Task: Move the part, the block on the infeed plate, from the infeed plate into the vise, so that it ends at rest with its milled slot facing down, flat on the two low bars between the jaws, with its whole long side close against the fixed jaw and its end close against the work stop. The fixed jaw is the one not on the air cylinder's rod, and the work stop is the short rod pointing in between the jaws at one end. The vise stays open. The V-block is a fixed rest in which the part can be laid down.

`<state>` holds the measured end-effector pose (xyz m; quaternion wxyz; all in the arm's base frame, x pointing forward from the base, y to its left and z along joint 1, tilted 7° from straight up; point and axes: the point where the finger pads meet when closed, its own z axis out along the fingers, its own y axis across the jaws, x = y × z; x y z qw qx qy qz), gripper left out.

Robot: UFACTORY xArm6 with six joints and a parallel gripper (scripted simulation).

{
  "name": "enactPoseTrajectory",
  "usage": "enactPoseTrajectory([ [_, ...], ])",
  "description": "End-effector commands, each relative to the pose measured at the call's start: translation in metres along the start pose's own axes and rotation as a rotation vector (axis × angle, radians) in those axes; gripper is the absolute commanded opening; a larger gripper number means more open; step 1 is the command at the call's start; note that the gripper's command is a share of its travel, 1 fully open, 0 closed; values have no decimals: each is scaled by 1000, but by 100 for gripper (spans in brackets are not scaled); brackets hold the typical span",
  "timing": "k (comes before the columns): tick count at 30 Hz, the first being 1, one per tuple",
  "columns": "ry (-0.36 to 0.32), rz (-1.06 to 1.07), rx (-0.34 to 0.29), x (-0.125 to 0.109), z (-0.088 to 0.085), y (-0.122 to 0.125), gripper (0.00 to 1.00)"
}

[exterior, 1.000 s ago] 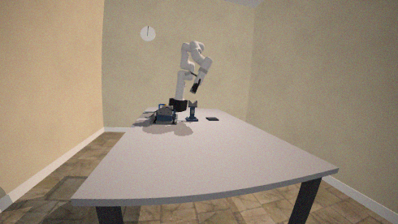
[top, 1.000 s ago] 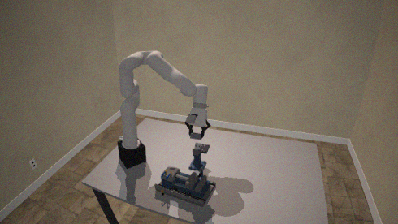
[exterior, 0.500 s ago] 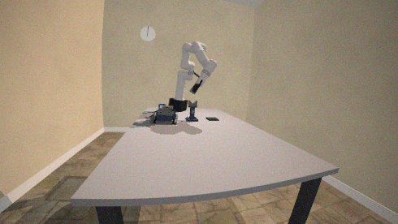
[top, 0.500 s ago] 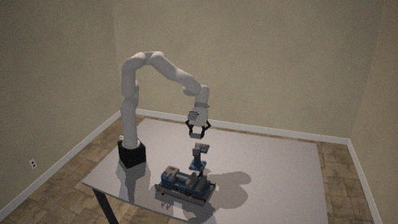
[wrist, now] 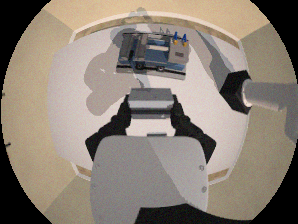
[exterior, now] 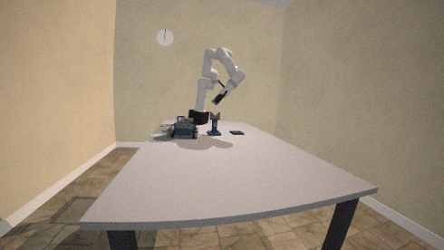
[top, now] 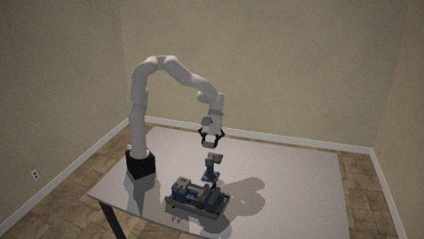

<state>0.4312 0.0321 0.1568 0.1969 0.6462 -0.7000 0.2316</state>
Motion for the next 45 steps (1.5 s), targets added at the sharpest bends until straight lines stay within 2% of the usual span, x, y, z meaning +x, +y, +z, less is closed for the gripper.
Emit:
enactPoseTrajectory([
  [1, 27, 2, 2, 0, -1, -1, 0],
  [16, 67, 2, 2, 0, -1, -1, 0],
  [45, 70, 2, 3, -1, -1, -1, 0],
])
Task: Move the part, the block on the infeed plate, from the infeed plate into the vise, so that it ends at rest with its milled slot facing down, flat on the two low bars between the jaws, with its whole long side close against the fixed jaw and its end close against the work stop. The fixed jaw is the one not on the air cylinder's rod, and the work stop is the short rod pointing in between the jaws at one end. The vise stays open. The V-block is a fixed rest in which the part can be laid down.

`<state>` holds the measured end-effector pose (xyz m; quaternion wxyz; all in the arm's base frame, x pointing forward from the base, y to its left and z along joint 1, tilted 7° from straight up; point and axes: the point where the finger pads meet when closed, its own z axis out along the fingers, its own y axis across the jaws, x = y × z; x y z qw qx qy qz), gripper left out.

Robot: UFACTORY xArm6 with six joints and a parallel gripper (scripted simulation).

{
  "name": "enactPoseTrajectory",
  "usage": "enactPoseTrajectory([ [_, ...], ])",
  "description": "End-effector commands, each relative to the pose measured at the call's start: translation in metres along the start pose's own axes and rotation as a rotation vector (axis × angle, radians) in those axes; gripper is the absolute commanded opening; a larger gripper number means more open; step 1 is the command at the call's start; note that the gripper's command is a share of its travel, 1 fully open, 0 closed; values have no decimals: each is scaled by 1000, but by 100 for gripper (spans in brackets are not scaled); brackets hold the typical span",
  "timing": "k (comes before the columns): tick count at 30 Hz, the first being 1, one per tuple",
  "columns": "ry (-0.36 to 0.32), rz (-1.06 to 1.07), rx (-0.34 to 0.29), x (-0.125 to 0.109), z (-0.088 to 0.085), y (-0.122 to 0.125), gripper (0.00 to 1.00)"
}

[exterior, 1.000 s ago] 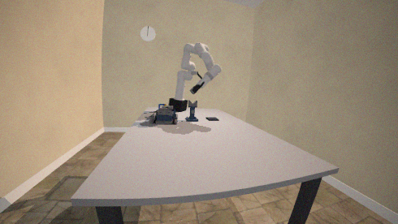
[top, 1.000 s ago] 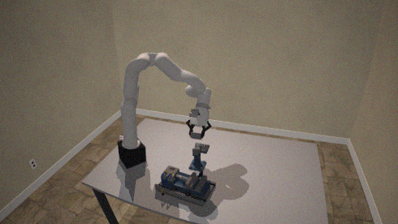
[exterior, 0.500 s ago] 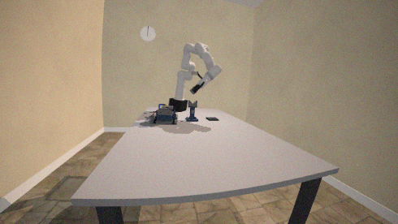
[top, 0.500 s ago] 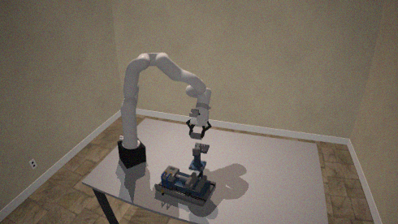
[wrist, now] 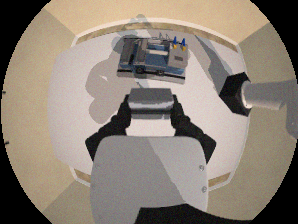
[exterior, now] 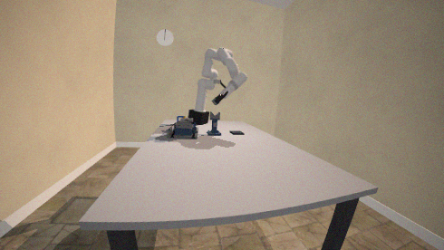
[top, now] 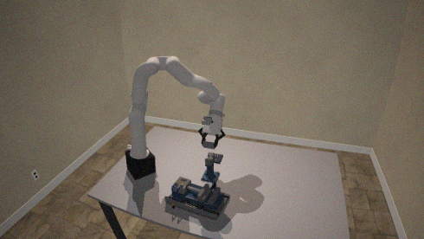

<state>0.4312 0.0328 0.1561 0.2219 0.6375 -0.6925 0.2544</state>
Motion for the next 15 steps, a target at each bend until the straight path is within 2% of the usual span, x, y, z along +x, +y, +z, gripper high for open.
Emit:
enactPoseTrajectory([
  [1, -2, 2, 3, 0, -1, -1, 0],
  [15, -2, 2, 3, -2, 2, -1, 0],
])
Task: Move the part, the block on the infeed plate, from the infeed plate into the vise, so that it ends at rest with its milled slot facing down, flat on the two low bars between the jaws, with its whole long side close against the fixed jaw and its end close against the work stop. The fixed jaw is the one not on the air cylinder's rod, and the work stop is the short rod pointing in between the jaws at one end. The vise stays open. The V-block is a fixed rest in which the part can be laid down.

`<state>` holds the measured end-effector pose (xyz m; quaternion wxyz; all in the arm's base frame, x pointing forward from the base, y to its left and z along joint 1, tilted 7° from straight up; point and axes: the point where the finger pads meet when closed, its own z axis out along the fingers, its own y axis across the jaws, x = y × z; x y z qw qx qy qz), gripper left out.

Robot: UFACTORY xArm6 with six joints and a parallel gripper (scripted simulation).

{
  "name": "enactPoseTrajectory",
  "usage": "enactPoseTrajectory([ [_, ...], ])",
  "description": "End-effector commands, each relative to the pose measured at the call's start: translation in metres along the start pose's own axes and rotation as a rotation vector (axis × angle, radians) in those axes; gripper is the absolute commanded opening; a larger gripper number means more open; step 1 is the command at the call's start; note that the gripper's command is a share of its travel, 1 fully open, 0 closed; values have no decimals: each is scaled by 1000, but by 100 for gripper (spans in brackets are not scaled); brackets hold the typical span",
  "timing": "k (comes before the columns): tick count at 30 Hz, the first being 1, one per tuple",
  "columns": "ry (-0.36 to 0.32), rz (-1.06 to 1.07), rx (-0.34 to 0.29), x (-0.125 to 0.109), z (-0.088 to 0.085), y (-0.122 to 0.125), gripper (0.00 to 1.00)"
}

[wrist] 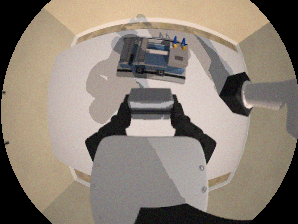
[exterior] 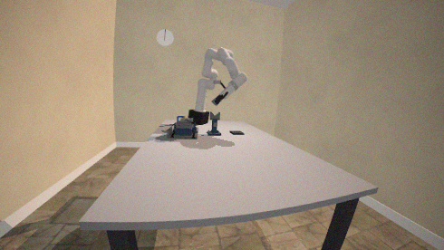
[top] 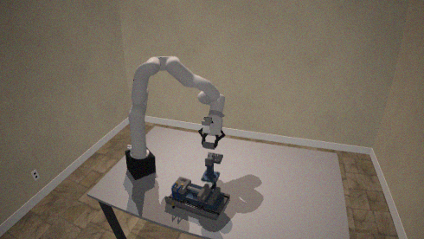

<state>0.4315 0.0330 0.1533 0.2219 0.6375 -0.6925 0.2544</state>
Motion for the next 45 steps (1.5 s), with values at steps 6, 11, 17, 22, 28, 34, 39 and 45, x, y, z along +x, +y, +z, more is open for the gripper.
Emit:
enactPoseTrajectory([
  [6, -2, 2, 3, -2, 1, -1, 0],
  [11, -2, 2, 3, -5, 4, -1, 0],
  [17, -2, 2, 3, -8, 7, -1, 0],
  [22, -2, 2, 3, -10, 10, -1, 0],
  [28, -2, 2, 3, -15, 14, -1, 0],
  [34, -2, 2, 3, -20, 19, -1, 0],
  [39, -2, 2, 3, -22, 21, -1, 0],
  [45, -2, 2, 3, -27, 26, -1, 0],
])
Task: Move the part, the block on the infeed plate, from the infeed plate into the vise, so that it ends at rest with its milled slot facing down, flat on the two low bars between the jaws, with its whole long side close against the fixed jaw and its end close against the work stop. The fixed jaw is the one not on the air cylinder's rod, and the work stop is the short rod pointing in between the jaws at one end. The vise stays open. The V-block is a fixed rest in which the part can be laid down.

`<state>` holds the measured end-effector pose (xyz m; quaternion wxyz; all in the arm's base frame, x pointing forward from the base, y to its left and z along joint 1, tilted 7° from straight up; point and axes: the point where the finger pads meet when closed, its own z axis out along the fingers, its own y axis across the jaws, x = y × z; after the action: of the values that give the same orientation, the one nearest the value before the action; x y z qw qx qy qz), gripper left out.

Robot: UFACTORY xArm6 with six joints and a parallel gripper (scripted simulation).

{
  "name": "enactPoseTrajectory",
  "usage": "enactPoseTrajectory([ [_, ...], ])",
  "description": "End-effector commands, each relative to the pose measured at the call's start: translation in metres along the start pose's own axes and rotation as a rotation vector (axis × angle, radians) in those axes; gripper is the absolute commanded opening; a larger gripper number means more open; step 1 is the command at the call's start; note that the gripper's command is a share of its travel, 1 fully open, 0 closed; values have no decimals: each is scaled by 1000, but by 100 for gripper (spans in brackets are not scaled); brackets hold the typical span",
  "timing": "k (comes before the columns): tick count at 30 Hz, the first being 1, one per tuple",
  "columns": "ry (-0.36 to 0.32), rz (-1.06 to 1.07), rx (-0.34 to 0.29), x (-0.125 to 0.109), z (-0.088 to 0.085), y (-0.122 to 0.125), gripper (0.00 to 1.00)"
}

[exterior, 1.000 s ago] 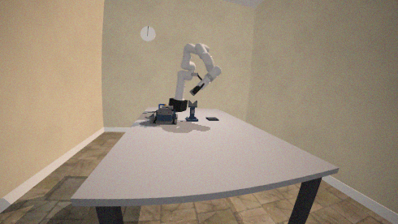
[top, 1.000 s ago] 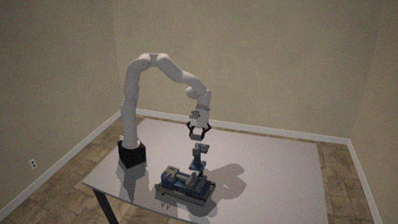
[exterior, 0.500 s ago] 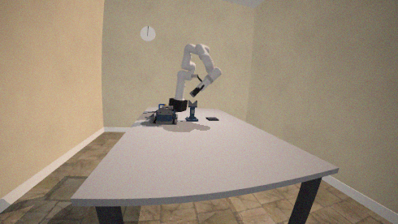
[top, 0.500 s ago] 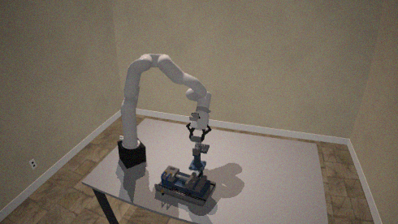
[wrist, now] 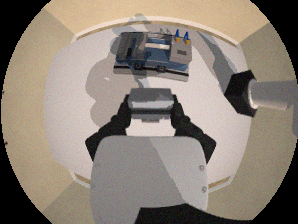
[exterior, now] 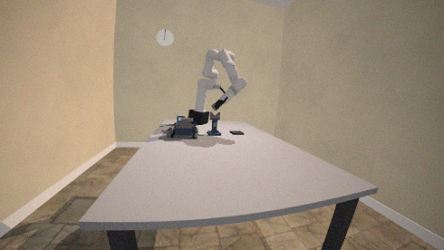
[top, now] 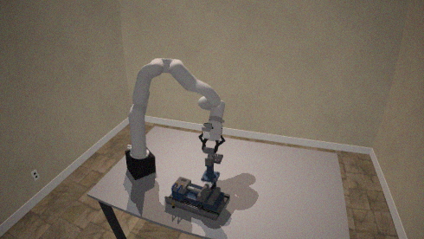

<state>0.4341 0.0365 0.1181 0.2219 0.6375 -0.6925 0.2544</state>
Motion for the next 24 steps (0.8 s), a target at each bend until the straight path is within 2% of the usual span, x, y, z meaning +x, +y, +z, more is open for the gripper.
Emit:
enactPoseTrajectory([
  [1, -2, 2, 3, -3, 2, -1, 0],
  [24, -2, 2, 3, -17, 16, -1, 0],
])
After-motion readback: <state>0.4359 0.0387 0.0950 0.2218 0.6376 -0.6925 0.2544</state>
